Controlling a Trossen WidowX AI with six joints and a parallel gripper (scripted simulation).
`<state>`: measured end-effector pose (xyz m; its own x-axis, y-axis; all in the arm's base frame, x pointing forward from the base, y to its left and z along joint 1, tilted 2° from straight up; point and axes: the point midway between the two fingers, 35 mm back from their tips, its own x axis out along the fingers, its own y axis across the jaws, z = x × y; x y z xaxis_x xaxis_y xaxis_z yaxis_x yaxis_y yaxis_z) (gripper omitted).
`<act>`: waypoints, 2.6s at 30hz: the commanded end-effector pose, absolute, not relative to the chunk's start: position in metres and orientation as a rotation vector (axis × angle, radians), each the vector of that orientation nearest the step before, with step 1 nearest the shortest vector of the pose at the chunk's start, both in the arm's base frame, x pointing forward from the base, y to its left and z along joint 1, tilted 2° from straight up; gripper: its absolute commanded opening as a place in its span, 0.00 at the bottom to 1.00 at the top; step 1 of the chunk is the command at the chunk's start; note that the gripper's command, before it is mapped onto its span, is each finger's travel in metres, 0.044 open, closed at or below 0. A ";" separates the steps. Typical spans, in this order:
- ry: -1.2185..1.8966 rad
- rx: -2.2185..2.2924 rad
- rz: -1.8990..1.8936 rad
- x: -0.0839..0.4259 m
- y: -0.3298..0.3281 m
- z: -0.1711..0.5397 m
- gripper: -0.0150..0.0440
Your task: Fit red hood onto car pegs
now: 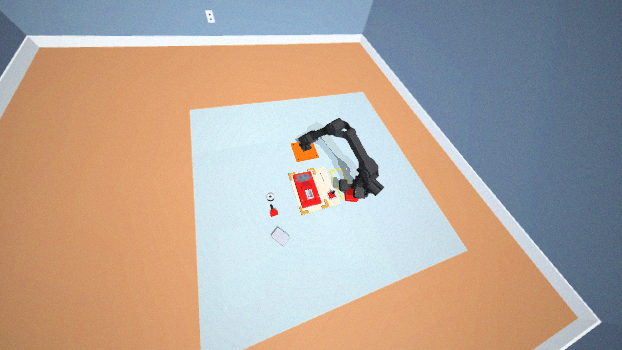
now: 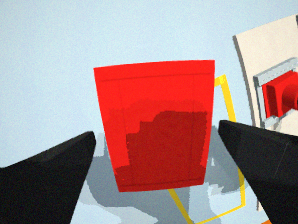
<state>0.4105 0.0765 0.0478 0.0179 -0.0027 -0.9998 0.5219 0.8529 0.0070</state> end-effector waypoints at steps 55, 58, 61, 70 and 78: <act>1.512 0.431 -0.428 0.410 0.076 0.112 0.25; 1.512 0.431 -0.428 0.409 0.076 0.122 0.25; 1.512 0.431 -0.428 0.409 0.076 0.130 0.25; 1.519 0.419 -0.422 0.408 0.066 0.133 0.25; 1.527 0.365 -0.374 0.401 0.015 0.135 0.25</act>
